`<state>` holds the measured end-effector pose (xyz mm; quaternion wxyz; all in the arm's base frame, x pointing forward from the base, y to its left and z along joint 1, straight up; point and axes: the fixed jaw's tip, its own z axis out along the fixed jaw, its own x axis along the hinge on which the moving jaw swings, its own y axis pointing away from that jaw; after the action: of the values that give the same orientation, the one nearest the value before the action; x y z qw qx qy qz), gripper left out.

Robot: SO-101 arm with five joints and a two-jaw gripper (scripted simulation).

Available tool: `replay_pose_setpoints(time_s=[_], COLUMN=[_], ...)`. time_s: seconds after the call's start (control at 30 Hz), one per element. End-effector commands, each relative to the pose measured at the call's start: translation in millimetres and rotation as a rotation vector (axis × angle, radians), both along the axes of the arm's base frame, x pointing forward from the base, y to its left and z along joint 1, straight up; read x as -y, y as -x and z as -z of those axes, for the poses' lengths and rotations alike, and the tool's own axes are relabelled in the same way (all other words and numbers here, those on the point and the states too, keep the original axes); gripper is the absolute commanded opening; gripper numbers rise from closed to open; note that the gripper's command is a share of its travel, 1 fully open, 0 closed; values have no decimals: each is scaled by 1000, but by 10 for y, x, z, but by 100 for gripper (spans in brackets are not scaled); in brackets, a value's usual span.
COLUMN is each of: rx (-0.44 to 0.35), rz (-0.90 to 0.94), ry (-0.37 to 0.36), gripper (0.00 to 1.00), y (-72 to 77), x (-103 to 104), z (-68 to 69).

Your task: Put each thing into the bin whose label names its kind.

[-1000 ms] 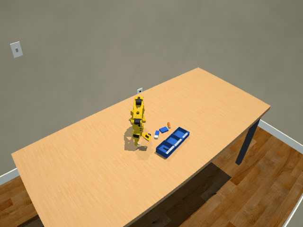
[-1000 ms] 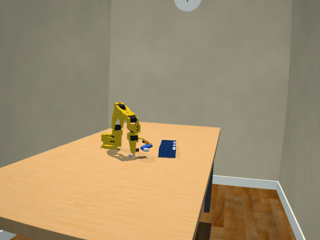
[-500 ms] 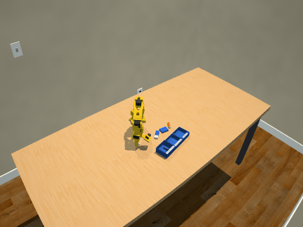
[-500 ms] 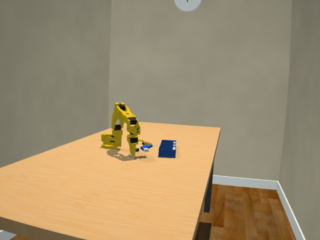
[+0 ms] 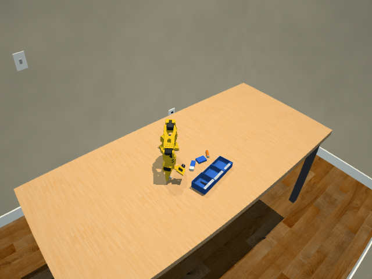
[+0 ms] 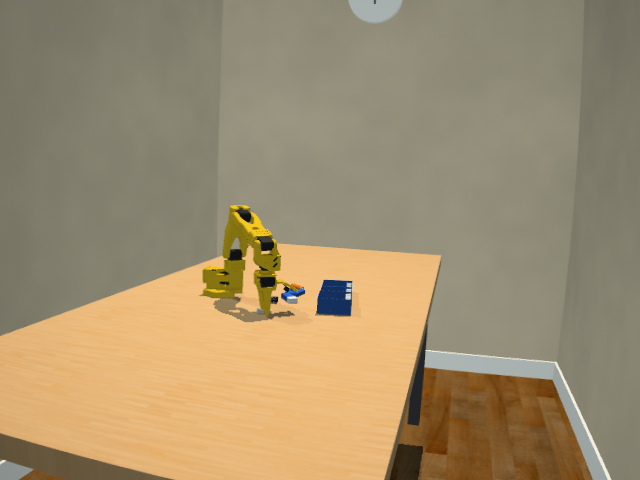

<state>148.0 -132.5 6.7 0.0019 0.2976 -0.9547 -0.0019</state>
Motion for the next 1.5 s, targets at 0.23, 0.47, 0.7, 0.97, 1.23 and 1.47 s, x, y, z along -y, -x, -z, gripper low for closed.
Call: replay_pose_setpoints(time_s=[0.23,0.47,0.7,0.97,1.23,1.47], rx=[17,17,17,17,17,17], rz=[0,0,0,0,0,0], ry=[14,14,14,14,14,14], gripper=[21,18,12,7,2,0], y=[-9,-9,-9,-9,-8,-8], x=[32,32,32,32,32,32], z=[-23,-23,-23,-23,-23,-23])
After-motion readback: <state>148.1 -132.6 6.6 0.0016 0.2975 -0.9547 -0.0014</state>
